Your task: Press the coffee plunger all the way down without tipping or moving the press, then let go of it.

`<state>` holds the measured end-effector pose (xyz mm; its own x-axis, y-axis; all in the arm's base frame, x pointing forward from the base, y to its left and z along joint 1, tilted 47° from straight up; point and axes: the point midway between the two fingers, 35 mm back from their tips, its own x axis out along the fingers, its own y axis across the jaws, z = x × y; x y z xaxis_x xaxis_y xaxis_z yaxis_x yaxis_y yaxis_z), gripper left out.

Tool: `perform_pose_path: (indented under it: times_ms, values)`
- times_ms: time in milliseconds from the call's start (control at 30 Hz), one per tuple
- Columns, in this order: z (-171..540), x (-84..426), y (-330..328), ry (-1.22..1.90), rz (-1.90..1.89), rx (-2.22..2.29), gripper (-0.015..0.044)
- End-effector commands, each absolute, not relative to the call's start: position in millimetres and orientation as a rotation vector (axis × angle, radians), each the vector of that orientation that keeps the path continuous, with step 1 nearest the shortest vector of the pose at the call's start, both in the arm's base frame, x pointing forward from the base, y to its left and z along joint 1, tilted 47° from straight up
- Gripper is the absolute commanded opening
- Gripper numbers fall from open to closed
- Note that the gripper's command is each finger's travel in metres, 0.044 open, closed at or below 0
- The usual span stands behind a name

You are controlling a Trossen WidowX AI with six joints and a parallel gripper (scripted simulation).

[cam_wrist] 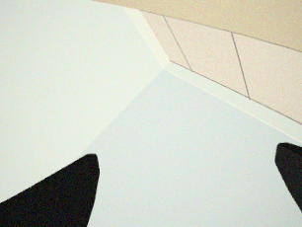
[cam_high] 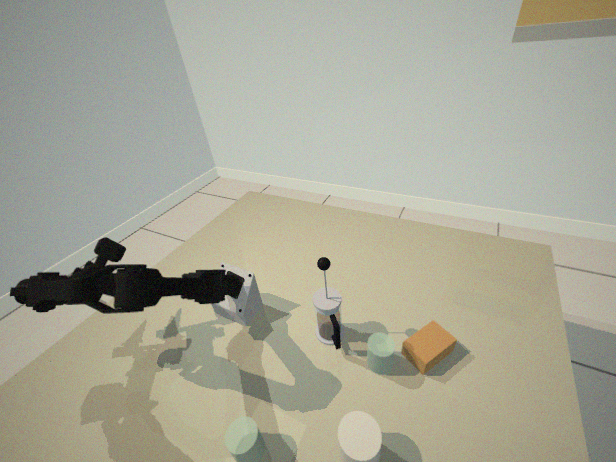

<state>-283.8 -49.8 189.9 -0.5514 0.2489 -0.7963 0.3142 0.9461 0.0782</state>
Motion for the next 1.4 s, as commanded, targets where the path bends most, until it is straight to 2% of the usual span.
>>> perform_pose_path:
  times_ms: [0,33,400,633,967,1367]
  values:
    - [190,-284,-51,2.181,-0.093,0.393,0.0426]
    - [190,-283,-52,2.183,-0.096,0.39,0.044]
    - [217,-275,-119,2.304,-0.294,0.238,0.044]
    - [222,-245,-176,2.31,-0.429,0.087,0.044]
    - [230,-171,-253,2.223,-0.639,-0.18,0.044]
    - [239,-27,-311,1.974,-0.741,-0.529,0.044]
